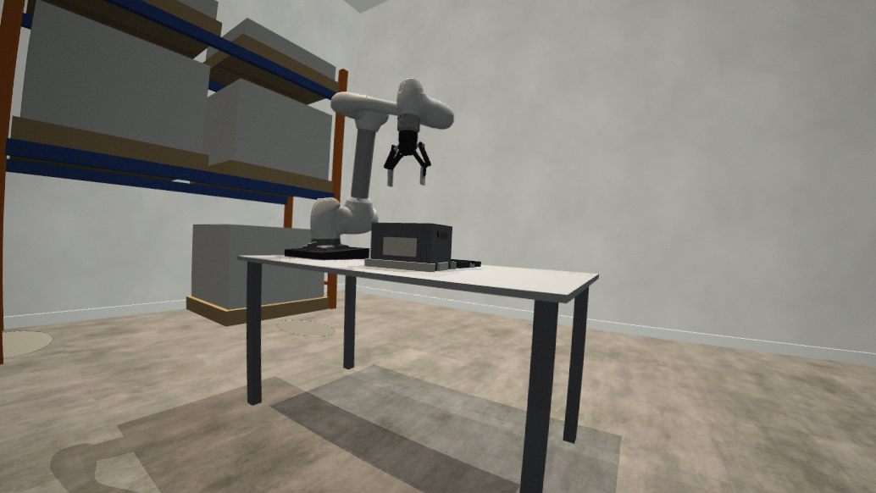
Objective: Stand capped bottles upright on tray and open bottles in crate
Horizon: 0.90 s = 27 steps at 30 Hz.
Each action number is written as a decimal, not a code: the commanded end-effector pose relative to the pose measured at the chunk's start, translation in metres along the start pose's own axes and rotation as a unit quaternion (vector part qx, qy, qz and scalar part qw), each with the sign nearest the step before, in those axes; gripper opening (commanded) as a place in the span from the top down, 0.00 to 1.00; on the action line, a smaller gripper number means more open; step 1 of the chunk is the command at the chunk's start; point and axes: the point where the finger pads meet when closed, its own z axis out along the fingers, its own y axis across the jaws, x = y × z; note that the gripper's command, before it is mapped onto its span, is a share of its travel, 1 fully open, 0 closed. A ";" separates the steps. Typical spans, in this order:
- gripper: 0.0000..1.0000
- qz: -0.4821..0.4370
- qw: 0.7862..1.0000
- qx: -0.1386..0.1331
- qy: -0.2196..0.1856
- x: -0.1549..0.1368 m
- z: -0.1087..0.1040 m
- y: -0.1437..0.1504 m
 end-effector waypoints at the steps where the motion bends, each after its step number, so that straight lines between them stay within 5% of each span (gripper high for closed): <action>1: 0.00 0.000 1.000 0.000 0.000 0.000 0.007 0.000; 27: 0.00 0.000 1.000 0.000 0.000 0.000 0.075 0.000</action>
